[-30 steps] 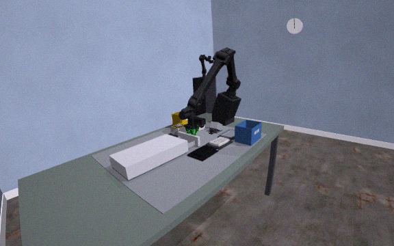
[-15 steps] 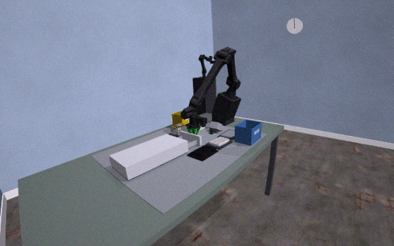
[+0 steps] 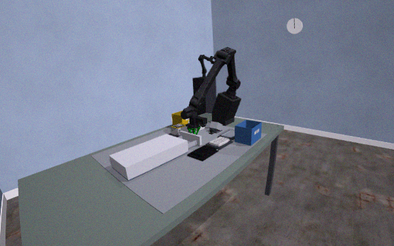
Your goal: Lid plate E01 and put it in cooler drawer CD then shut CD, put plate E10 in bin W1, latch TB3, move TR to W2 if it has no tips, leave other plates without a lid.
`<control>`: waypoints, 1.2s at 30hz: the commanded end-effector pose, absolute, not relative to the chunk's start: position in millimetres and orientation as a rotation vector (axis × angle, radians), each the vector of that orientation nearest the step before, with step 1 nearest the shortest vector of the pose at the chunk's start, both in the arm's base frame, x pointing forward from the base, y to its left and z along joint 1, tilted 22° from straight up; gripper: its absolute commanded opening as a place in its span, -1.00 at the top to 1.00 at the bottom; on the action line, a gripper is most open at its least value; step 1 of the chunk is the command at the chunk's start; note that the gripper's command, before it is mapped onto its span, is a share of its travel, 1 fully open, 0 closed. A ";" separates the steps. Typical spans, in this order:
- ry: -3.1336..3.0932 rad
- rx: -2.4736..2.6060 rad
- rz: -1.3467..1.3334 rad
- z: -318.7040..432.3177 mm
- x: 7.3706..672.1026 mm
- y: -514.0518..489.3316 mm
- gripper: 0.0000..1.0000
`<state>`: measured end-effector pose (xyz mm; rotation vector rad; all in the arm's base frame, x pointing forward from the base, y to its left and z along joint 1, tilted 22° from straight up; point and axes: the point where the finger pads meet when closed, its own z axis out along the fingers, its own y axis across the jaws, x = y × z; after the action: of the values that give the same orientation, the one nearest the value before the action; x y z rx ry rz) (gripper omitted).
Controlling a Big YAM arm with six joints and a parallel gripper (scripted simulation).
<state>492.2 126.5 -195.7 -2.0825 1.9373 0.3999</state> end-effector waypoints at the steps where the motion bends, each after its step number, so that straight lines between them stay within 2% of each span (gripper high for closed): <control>1: 1.933 -2.083 0.405 -185.7 490.2 131.5 0.40; 36: 1.918 -2.079 0.385 -181.3 476.7 132.3 0.40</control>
<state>478.1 125.5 -195.7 -2.0804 1.9339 0.3934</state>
